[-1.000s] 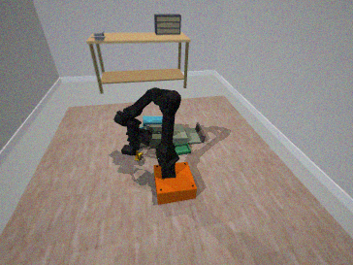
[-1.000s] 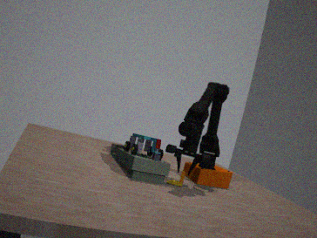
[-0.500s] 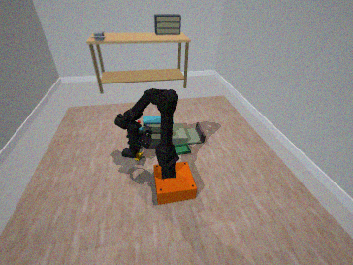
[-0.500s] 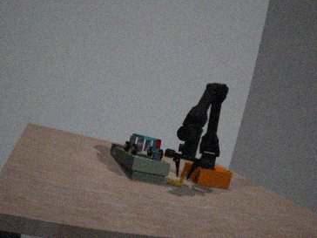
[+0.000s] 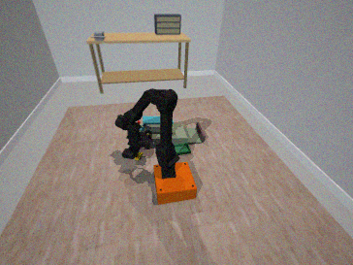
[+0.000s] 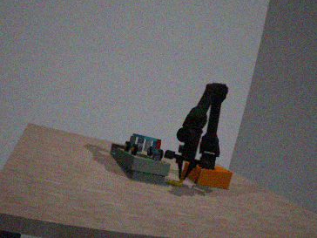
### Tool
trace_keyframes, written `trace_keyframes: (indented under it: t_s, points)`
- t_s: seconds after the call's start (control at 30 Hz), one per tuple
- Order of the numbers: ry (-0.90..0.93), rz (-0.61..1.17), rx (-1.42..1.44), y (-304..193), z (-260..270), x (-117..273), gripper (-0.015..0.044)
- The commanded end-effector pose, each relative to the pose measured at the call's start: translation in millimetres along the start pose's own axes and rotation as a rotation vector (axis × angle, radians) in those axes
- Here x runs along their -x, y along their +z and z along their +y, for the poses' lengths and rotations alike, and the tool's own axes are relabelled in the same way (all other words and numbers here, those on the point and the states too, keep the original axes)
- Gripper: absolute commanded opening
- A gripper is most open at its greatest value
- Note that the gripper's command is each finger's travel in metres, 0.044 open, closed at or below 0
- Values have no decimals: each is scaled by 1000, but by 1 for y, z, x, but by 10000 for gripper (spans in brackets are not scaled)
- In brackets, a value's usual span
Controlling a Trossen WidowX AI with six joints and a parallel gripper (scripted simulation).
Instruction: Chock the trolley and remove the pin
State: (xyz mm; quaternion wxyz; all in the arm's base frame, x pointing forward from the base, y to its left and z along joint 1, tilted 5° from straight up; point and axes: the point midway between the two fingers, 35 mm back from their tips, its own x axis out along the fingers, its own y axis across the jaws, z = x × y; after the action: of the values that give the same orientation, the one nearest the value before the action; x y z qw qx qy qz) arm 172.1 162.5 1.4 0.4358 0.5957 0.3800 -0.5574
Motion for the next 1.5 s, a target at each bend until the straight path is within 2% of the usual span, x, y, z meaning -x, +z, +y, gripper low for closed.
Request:
trace_keyframes:
  t_s: [0.0,0.07,1.47]
  points:
    - [1,0,0,0,0,0,19]
    - [1,0,0,0,0,1,0]
    - [-5,0,5,3,0,128,0]
